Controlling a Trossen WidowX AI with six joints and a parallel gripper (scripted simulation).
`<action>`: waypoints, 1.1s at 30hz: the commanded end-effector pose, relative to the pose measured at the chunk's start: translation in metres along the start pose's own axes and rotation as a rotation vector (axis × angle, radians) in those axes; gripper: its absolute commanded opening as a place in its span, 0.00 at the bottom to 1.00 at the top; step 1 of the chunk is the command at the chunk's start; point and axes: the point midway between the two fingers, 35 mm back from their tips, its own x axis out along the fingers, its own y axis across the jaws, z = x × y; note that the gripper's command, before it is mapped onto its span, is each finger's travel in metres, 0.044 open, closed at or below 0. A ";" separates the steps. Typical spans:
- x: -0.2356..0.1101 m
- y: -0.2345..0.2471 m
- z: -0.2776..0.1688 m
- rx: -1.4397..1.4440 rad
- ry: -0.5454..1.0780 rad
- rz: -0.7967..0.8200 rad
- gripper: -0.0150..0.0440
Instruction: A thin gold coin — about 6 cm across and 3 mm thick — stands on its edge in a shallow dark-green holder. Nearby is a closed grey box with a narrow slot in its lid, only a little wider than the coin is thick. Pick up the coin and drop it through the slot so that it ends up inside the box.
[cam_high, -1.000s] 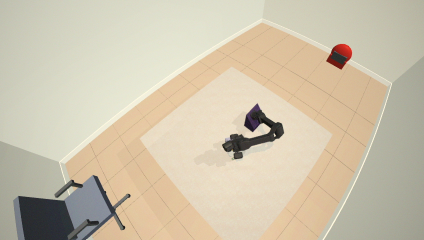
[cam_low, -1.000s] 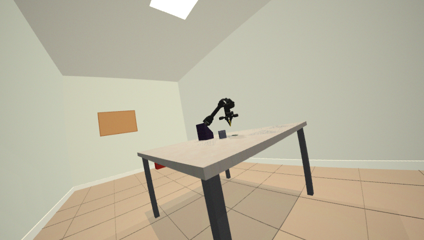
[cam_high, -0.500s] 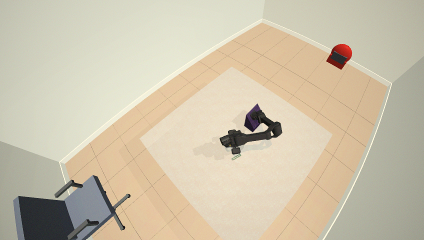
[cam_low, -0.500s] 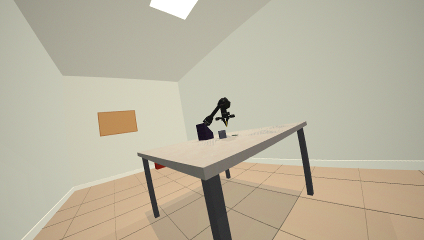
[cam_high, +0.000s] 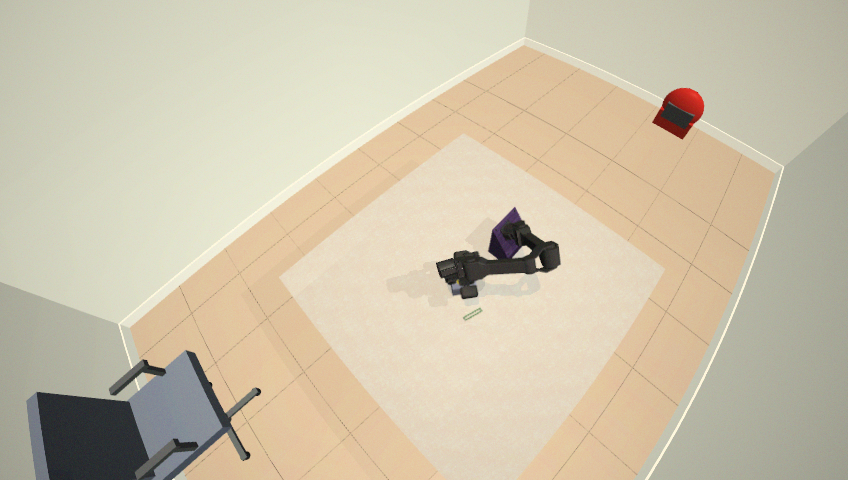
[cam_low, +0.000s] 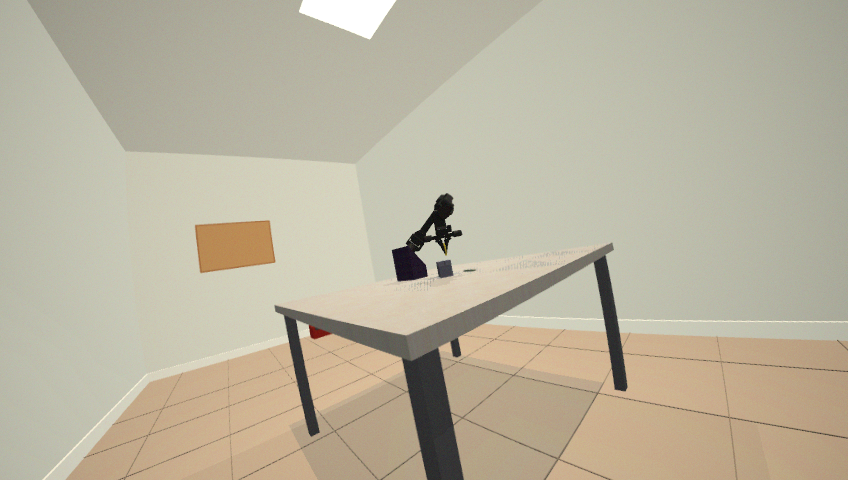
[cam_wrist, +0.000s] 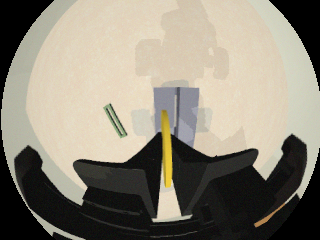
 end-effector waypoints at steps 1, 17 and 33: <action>0.001 -0.012 0.000 0.001 0.002 -0.002 0.25; 0.001 -0.015 0.000 0.002 0.003 0.002 0.25; 0.001 -0.020 -0.002 0.001 0.004 0.005 0.25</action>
